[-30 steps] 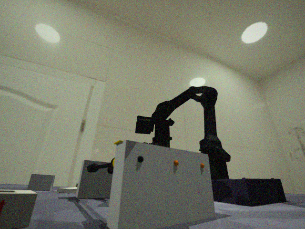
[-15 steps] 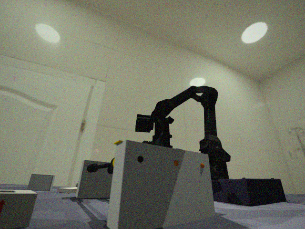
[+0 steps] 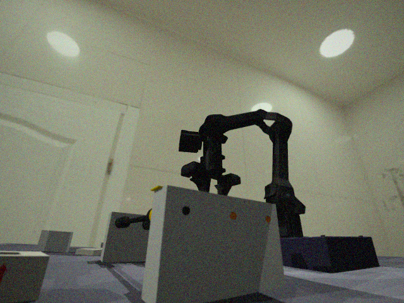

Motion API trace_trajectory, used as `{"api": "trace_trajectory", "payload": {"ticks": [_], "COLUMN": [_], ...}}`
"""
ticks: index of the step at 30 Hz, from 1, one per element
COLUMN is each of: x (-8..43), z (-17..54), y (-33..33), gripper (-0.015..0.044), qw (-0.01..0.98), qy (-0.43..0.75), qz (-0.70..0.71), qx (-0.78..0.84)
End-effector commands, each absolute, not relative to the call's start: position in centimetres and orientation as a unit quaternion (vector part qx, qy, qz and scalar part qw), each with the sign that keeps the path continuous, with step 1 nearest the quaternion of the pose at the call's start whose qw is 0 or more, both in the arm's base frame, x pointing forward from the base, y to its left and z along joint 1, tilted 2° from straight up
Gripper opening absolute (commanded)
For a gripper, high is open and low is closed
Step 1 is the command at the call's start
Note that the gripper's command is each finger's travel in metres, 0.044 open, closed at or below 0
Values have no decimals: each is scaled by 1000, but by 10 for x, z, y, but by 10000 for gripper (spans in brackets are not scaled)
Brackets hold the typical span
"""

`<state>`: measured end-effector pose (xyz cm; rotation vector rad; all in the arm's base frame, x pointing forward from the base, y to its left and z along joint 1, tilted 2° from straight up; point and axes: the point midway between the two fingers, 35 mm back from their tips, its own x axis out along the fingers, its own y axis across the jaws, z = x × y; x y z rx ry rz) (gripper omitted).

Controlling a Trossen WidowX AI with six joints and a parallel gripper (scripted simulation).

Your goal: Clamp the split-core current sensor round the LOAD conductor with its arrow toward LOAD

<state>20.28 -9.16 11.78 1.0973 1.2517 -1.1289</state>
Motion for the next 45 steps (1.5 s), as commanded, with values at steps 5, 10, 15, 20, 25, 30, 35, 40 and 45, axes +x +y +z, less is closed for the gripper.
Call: {"api": "trace_trajectory", "payload": {"ticks": [5, 10, 15, 20, 25, 30, 35, 40, 45], "x": [202, 202, 212, 225, 238, 251, 264, 277, 290], "z": [156, 157, 161, 165, 168, 171, 173, 174, 175], "y": [-89, -88, -90, -92, -94, -95, -97, -98, -98], "gripper": [0, 0, 0, 0, 0, 0, 0, 0, 0], "qw": [540, 544, 576, 612, 643, 669, 689, 703, 711], "qy": [520, 524, 556, 593, 625, 652, 673, 688, 697], "qz": [-475, -470, -431, -378, -321, -262, -201, -138, -74], "qx": [462, 457, 416, 362, 304, 243, 181, 116, 51]}}
